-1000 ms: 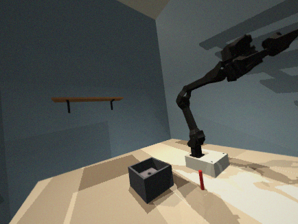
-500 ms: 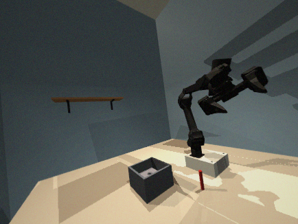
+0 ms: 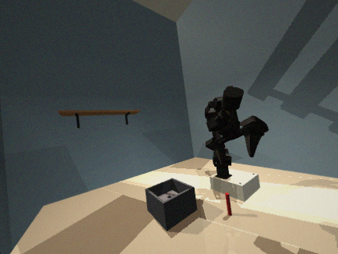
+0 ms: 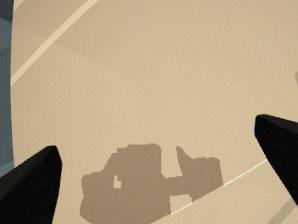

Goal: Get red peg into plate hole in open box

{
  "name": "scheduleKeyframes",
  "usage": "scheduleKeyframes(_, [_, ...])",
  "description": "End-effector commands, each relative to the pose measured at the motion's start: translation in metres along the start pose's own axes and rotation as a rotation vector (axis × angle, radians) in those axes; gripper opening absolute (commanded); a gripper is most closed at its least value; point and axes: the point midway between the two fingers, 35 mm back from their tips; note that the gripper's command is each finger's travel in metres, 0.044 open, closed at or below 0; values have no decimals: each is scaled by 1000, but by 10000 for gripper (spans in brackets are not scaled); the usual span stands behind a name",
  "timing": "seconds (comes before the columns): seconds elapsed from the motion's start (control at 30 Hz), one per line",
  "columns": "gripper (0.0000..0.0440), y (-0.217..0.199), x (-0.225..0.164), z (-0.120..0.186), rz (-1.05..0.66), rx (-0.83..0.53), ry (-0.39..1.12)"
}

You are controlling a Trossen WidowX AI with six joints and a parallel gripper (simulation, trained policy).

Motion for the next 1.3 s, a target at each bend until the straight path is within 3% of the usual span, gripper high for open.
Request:
scheduleKeyframes(0.0, [440, -21, -5, -8, -53, -79, 37])
scheduleKeyframes(0.7, [439, -145, -60, -37, -437, -626, 191])
scheduleKeyframes(0.97, [433, -169, -78, -54, -553, -699, 181])
scheduleKeyframes(1.27, [433, -188, -97, -80, -650, -693, 152])
Point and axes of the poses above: the point midway between the two fingers, 35 mm back from their tips, its own z axis back along the fingers, its own y axis across the jaws, x = y × z, and after that the axes turned 11 degrees about -z, right-handed
